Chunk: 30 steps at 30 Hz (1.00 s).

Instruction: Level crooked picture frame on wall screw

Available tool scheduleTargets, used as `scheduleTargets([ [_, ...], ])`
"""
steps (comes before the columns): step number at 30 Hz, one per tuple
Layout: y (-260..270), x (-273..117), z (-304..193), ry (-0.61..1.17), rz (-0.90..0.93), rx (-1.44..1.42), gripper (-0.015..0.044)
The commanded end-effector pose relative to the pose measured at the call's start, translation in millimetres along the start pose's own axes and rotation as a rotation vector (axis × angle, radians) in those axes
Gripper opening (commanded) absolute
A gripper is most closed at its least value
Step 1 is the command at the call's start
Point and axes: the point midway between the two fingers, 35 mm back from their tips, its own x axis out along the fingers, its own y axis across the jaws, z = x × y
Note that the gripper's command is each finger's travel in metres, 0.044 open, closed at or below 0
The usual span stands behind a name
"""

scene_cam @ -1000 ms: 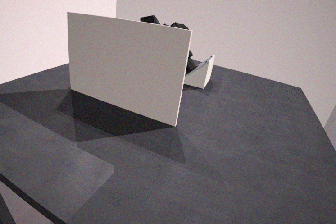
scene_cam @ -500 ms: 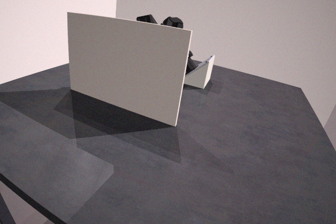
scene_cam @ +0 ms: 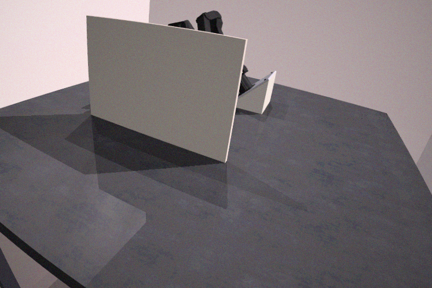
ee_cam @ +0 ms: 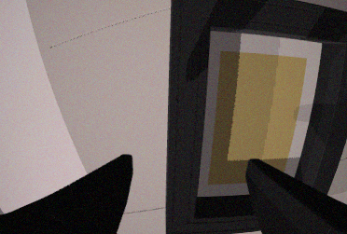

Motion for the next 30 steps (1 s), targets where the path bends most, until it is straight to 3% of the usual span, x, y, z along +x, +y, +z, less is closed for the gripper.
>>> scheduleTargets([
  [1,1.6,2.4,0.4,0.001,0.007,-0.006,0.026],
  [30,2.8,34.9,0.9,0.0,0.009,-0.006,0.026],
])
